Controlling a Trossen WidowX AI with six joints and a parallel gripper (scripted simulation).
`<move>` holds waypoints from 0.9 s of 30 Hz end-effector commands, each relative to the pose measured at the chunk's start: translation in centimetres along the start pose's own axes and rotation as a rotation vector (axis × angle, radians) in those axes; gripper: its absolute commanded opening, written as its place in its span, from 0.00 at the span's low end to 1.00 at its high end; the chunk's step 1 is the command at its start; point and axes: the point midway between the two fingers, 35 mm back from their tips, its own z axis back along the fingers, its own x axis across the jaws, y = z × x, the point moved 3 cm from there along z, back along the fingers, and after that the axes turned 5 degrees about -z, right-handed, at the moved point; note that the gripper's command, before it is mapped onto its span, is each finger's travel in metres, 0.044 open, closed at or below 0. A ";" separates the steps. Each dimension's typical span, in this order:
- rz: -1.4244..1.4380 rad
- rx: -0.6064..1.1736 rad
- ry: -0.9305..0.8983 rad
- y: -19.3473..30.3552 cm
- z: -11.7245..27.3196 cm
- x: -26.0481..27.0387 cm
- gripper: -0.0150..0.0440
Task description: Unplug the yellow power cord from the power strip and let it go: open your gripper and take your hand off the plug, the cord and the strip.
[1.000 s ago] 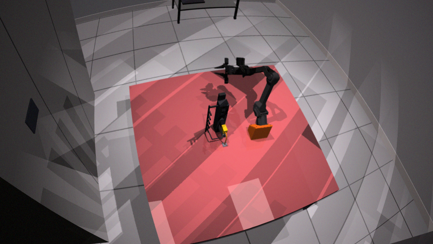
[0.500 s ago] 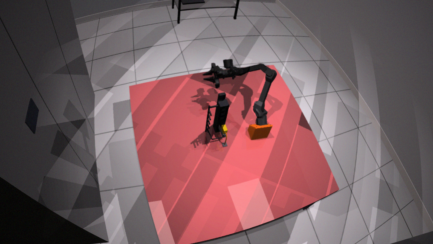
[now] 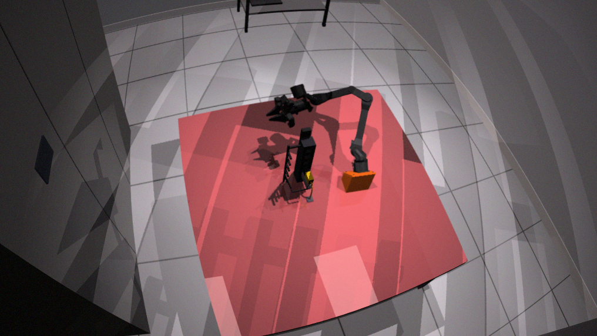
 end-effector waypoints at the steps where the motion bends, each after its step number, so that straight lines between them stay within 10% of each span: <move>1: -0.068 0.035 -0.097 -1.4 -2.8 3.6 0.53; 27: 0.178 0.553 -0.651 -2.2 -5.3 32.5 0.53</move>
